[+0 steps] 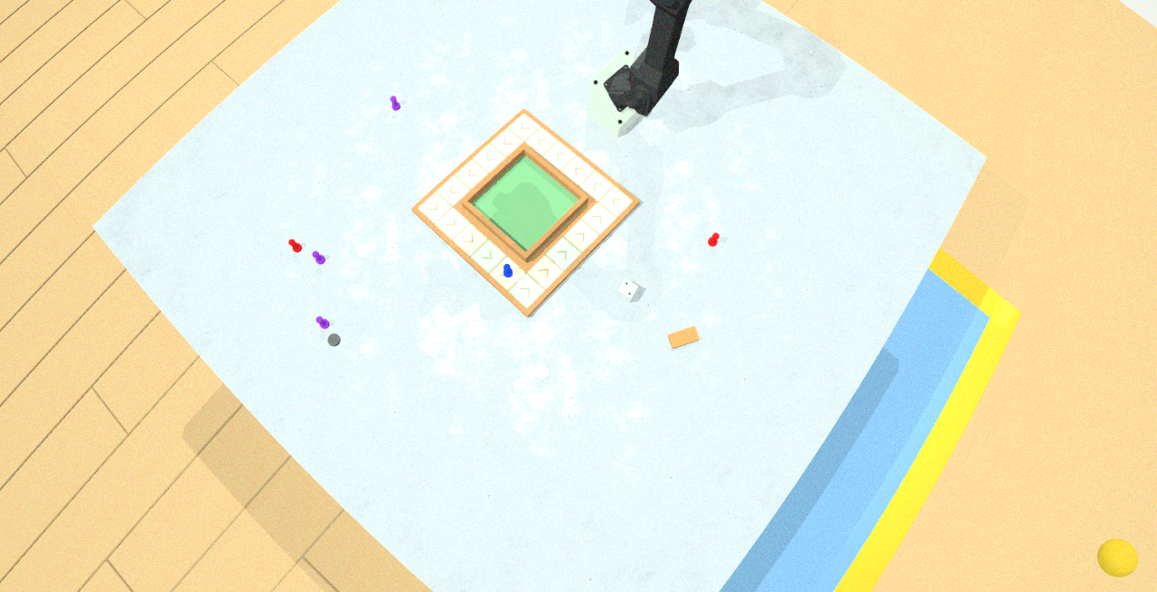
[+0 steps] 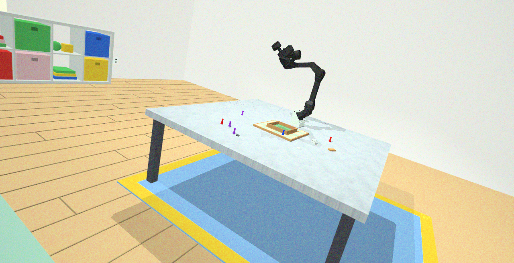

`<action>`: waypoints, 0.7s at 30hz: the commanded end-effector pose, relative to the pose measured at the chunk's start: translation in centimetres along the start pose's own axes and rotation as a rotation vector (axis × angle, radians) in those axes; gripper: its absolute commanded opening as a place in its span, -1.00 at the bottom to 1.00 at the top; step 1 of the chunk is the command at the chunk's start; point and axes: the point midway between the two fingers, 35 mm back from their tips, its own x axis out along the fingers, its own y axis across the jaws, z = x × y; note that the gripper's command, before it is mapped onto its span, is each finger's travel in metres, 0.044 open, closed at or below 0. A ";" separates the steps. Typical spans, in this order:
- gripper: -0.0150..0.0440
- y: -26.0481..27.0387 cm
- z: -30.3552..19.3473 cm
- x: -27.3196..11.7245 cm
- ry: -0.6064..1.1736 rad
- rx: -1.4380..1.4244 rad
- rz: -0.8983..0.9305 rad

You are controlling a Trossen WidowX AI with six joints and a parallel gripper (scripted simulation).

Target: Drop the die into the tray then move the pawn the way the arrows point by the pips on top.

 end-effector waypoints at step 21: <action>0.44 14.1 2.8 21.2 0.170 0.445 0.233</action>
